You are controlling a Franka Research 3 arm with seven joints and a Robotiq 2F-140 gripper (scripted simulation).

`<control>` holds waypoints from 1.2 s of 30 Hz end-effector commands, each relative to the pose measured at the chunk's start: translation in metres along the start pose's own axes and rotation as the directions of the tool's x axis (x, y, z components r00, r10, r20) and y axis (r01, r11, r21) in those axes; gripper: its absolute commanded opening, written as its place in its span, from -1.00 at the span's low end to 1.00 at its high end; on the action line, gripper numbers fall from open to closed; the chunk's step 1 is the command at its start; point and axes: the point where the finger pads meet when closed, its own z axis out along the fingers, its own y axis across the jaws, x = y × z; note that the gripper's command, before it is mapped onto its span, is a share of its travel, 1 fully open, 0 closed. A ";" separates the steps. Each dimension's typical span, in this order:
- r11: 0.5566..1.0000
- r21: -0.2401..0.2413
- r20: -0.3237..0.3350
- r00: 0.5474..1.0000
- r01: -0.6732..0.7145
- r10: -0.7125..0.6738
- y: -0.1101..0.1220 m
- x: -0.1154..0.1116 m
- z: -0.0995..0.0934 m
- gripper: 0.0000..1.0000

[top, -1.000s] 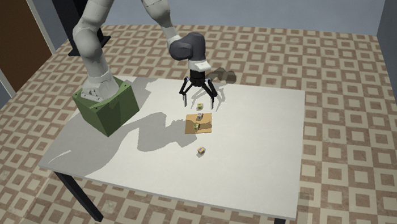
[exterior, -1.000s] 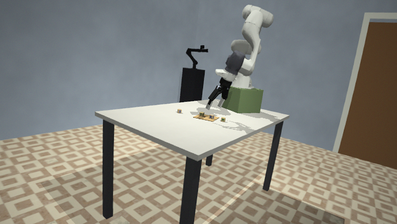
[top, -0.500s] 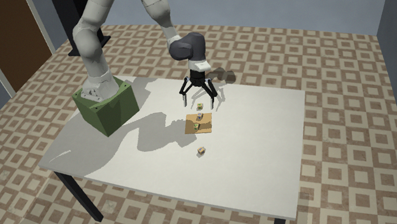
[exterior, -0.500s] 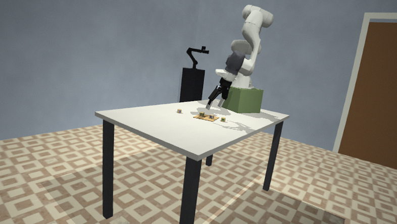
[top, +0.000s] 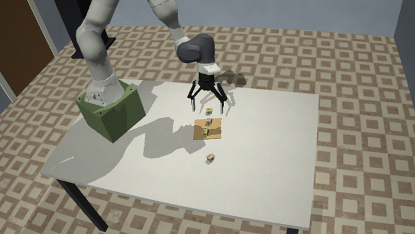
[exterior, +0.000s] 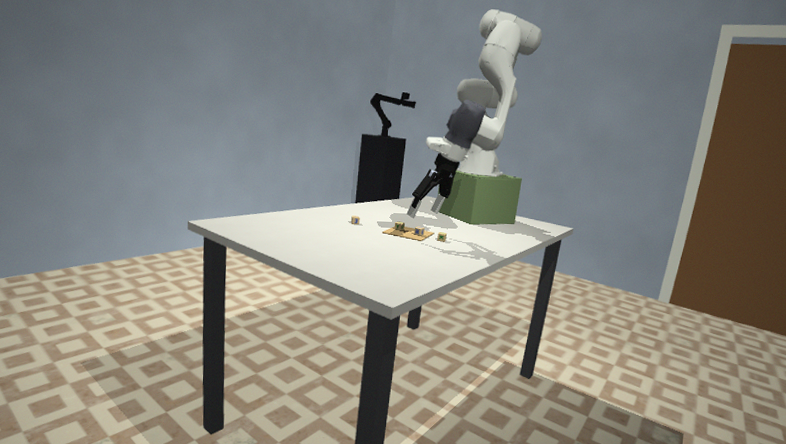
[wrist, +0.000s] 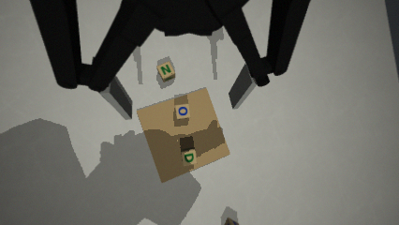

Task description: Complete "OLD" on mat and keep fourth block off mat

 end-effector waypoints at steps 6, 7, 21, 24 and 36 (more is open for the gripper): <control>1.000 0.000 0.000 1.000 -0.008 0.008 0.000 0.006 0.003 1.00; 1.000 0.000 0.000 1.000 -0.008 0.008 0.000 0.016 0.007 1.00; 1.000 -0.001 0.001 1.000 -0.008 0.008 -0.001 0.075 0.029 1.00; 1.000 -0.001 0.001 1.000 -0.008 0.008 -0.001 0.075 0.029 1.00; 1.000 -0.001 0.001 1.000 -0.008 0.008 -0.001 0.075 0.029 1.00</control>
